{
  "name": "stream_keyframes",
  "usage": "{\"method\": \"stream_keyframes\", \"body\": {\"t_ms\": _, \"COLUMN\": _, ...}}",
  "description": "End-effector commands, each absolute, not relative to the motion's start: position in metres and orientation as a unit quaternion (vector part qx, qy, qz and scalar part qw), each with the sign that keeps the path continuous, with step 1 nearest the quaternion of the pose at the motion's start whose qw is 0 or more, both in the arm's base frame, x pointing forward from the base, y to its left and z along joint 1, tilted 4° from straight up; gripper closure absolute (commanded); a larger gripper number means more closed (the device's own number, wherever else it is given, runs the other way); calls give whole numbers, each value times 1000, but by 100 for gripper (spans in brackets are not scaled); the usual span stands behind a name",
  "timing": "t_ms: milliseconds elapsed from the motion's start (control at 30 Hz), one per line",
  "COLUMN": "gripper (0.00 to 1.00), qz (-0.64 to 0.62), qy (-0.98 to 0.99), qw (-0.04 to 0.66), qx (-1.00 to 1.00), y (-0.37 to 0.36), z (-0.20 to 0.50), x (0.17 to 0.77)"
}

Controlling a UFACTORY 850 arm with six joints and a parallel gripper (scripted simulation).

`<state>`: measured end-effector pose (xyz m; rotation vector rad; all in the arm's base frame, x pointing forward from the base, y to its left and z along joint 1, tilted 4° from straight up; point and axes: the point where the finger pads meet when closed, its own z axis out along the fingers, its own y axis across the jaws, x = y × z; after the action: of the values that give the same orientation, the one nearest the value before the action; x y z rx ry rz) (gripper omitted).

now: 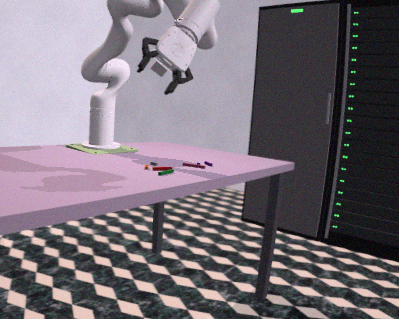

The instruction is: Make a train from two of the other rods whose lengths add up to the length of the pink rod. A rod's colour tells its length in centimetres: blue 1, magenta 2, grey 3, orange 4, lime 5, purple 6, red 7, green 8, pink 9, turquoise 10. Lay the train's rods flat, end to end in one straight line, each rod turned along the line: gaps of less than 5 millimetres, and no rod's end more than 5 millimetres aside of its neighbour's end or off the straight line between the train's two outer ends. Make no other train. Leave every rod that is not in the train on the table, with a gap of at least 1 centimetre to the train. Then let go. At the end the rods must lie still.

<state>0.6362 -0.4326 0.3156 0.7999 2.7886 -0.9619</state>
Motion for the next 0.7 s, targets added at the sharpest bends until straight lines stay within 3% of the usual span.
{"method": "stream_keyframes", "body": {"t_ms": 0, "gripper": 0, "qz": -315, "qy": 911, "qw": 44, "qx": 262, "y": -433, "z": 317, "x": 637}}
{"method": "stream_keyframes", "body": {"t_ms": 667, "gripper": 0, "qz": -311, "qy": 911, "qw": 46, "qx": 269, "y": -430, "z": 314, "x": 636}}
